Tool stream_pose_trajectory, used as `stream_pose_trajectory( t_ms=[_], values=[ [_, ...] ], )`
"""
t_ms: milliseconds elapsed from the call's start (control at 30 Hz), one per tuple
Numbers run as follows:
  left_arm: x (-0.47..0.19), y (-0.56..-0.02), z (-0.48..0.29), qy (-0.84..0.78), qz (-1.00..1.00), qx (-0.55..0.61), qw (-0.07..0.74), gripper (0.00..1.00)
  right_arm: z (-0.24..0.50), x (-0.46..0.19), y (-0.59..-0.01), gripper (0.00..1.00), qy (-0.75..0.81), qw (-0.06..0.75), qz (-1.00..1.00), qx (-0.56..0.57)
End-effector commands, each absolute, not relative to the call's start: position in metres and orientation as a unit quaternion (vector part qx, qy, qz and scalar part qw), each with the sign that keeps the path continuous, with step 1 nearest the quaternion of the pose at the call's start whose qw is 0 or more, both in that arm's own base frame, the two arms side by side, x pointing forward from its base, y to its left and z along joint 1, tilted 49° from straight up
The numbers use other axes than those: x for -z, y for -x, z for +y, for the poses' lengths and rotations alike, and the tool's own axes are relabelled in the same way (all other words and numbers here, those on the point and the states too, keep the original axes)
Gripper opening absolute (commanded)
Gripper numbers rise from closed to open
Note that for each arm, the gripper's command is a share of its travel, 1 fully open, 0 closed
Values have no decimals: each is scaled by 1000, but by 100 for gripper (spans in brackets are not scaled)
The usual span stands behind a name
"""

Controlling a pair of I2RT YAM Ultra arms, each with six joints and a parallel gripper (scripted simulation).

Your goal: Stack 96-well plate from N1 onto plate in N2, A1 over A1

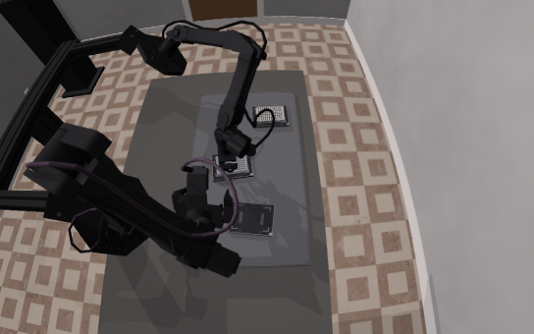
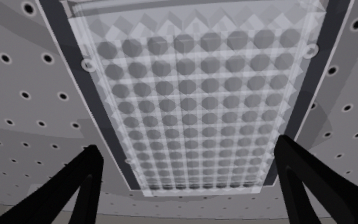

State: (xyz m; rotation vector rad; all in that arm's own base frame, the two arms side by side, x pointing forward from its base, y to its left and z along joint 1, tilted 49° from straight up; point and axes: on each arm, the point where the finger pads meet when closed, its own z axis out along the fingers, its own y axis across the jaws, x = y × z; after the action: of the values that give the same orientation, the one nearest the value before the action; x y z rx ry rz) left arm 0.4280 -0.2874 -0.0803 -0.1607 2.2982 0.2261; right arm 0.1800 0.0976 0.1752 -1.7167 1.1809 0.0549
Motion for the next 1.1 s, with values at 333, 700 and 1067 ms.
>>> stream_pose_trajectory(
  t_ms=[333,700,1067],
  values=[
    [82,-438,-300,61,906,-75,412,100,101,-184,-179,100,708,516,481,-29],
    [83,-436,-298,59,907,-79,409,92,101,-184,-179,100,708,516,481,-29],
    [81,-435,-294,59,906,-84,411,78,101,-184,-179,100,708,516,481,-29]
  ],
)
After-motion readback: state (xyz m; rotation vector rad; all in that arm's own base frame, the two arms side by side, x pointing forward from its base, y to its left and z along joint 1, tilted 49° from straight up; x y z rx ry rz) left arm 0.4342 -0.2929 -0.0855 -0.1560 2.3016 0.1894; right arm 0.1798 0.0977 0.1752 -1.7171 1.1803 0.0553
